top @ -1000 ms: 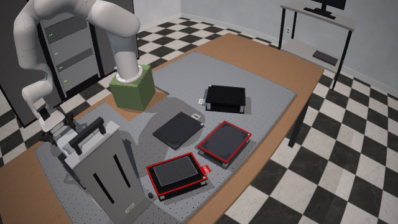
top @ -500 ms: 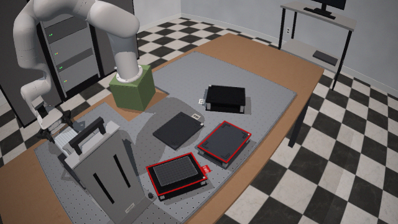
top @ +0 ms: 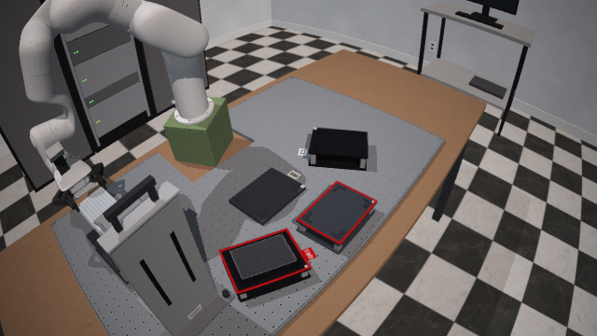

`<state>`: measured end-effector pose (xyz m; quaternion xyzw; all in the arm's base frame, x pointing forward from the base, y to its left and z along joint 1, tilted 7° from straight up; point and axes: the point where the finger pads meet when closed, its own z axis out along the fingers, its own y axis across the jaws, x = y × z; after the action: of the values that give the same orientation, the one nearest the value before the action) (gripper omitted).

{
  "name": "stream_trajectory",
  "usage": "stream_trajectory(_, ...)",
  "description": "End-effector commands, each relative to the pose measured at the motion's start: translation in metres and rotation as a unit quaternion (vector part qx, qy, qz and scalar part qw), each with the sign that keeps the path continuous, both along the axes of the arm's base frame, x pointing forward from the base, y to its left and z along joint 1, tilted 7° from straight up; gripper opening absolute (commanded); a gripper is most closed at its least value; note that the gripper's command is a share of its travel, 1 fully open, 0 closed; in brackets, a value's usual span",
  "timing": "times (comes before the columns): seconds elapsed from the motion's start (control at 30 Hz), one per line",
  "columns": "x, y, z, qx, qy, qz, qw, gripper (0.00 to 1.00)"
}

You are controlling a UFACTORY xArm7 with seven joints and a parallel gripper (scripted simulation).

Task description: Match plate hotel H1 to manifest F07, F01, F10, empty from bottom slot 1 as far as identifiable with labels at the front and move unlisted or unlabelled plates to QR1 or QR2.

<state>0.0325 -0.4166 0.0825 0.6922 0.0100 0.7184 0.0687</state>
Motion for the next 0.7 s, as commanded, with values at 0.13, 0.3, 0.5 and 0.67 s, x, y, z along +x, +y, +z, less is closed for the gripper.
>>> stream_trajectory(0.13, -0.001, -0.001, 0.001, -0.001, 0.001, 0.0, 1.0, 0.0)
stream_trajectory(0.3, -0.001, -0.002, -0.007, -0.001, 0.001, 0.0, 1.0, 0.0)
stream_trajectory(0.5, 0.0, -0.002, -0.014, -0.001, 0.001, 0.0, 1.0, 0.0)
stream_trajectory(0.67, 0.0, -0.003, -0.022, -0.001, 0.001, 0.0, 1.0, 0.0)
